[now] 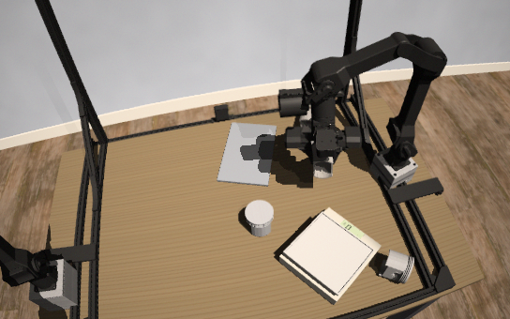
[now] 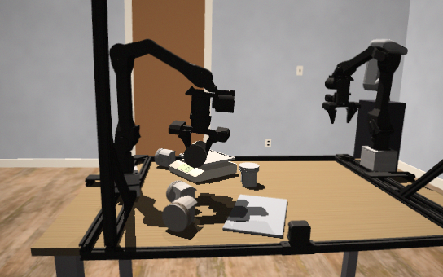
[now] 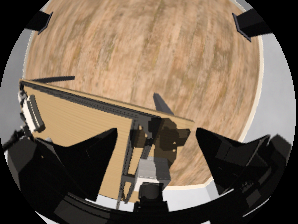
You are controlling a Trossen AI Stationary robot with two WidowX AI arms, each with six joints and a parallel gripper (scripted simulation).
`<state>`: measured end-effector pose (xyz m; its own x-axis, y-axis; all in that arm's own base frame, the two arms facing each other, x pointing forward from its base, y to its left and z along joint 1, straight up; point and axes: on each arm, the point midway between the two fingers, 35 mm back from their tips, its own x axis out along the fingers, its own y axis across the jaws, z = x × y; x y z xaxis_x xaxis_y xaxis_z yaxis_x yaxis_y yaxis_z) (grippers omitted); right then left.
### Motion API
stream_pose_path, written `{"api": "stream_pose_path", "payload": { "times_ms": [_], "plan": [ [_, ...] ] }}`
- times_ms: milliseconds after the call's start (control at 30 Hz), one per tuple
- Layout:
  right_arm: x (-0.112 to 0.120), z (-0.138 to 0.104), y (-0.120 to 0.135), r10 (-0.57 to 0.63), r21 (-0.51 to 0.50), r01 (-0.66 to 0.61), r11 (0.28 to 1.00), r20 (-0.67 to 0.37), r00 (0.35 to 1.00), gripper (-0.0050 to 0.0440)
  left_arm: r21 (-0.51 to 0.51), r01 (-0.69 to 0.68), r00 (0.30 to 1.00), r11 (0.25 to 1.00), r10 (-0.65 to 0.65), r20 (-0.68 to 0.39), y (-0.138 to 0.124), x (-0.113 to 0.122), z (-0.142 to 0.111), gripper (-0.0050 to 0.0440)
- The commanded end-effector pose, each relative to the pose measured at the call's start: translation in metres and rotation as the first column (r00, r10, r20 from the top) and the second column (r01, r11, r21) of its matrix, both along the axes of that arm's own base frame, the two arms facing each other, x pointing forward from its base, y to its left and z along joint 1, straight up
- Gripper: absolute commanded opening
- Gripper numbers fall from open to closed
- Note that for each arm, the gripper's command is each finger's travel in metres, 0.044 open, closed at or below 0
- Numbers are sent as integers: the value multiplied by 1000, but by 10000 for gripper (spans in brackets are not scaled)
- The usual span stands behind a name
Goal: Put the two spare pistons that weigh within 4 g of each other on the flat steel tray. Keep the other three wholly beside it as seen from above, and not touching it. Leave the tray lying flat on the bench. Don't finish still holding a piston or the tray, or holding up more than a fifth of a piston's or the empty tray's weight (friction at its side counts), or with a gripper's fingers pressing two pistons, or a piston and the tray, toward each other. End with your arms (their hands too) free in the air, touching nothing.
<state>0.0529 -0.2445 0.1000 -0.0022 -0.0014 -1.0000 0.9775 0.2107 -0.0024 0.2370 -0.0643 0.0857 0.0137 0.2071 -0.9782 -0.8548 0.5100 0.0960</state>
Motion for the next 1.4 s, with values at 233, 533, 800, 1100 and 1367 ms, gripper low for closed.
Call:
{"api": "stream_pose_path", "payload": {
  "times_ms": [233,533,800,1100,1367],
  "plan": [
    [0,0,0,2,1,-2,1000,2,1000,440,8,2,1000,1000,-2,-4,3,-1,-16,158],
    [0,0,0,2,1,-2,1000,2,1000,440,8,2,1000,1000,-2,-4,5,-1,-30,158],
    [0,0,0,2,1,-2,1000,2,1000,440,8,2,1000,1000,-2,-4,6,-1,-40,158],
    [0,0,0,2,1,-2,1000,2,1000,440,8,2,1000,1000,-2,-4,7,-1,-55,158],
    [0,0,0,2,1,-2,1000,2,1000,440,8,2,1000,1000,-2,-4,8,-1,-65,158]
  ]
}}
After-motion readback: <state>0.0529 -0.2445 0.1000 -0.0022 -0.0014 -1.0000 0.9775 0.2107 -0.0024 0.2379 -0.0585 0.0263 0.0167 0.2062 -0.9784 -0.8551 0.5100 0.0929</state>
